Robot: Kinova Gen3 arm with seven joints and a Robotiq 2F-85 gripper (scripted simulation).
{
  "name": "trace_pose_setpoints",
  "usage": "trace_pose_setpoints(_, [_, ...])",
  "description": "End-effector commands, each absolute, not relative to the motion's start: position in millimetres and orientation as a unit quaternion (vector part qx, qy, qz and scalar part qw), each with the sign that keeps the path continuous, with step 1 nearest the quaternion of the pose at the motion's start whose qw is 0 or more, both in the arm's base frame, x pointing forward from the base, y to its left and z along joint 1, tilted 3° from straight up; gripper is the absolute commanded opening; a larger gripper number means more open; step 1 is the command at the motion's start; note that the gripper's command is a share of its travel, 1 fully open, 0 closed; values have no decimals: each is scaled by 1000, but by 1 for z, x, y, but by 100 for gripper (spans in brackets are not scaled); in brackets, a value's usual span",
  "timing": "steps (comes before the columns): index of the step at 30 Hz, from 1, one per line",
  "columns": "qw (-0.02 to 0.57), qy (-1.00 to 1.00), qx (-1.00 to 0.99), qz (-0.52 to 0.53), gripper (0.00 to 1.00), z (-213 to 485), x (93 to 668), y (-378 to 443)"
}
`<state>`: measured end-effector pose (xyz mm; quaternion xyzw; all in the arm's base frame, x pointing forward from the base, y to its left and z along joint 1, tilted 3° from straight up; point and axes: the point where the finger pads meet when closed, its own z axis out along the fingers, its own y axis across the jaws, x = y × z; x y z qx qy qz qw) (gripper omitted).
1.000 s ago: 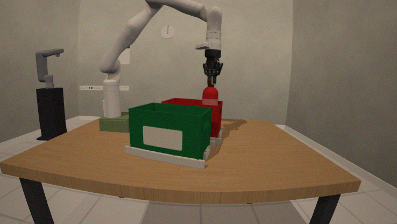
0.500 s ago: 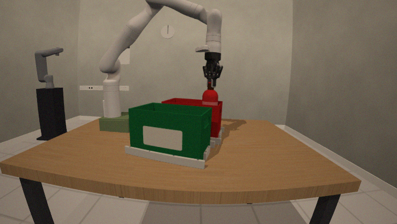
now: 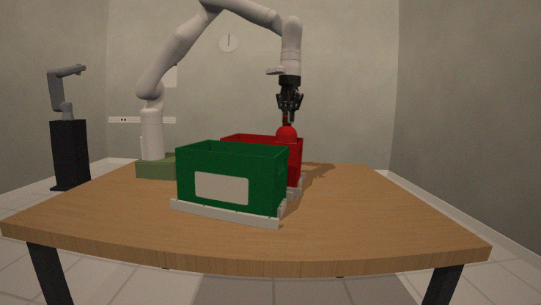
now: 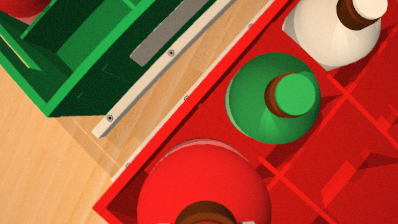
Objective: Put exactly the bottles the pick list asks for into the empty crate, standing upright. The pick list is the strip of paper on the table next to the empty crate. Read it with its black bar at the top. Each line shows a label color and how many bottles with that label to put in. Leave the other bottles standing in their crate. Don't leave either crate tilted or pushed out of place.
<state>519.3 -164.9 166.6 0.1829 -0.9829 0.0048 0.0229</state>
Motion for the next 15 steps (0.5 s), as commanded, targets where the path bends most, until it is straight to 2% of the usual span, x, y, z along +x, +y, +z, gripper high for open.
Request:
trace_pose_setpoints(1, [22, -983, 183, 5, 10, 165, 520, -165])
trace_pose_setpoints(15, [22, -983, 183, 5, 10, 153, 519, -165])
